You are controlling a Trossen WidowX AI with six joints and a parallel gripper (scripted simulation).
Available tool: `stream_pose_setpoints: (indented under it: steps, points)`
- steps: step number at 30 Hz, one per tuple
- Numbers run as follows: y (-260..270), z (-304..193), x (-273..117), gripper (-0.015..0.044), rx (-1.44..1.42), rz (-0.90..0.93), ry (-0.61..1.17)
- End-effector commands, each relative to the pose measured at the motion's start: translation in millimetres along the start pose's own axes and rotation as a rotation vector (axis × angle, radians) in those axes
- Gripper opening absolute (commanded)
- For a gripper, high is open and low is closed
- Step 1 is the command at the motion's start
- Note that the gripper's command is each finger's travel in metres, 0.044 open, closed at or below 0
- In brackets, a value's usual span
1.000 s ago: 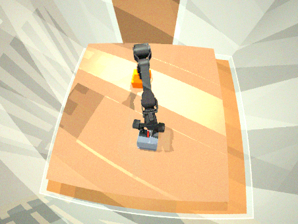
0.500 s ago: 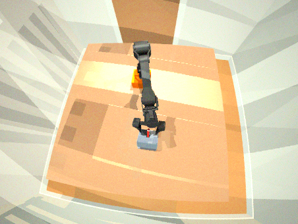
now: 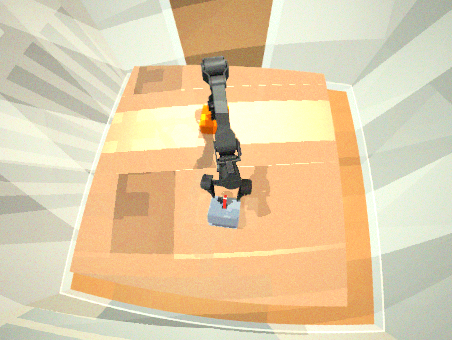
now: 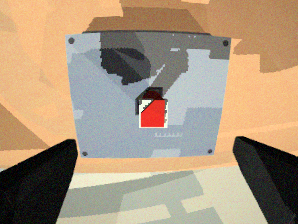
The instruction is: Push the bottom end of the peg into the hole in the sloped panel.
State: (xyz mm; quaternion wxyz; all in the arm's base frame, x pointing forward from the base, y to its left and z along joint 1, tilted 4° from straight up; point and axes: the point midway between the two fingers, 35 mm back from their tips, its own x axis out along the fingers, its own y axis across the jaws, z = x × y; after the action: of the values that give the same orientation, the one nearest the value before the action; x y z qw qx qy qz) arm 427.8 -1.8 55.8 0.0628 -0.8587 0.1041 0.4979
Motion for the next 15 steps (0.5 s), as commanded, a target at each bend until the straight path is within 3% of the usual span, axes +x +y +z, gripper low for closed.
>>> stream_pose_setpoints:
  steps: [1, 15]
  points:
    - [0.2, -0.2, -5.7, 0.0440, 0.004, 0.003, -0.001]
    - [-0.7, -1.6, -30.1, 0.0440, 0.001, 0.001, -0.003]
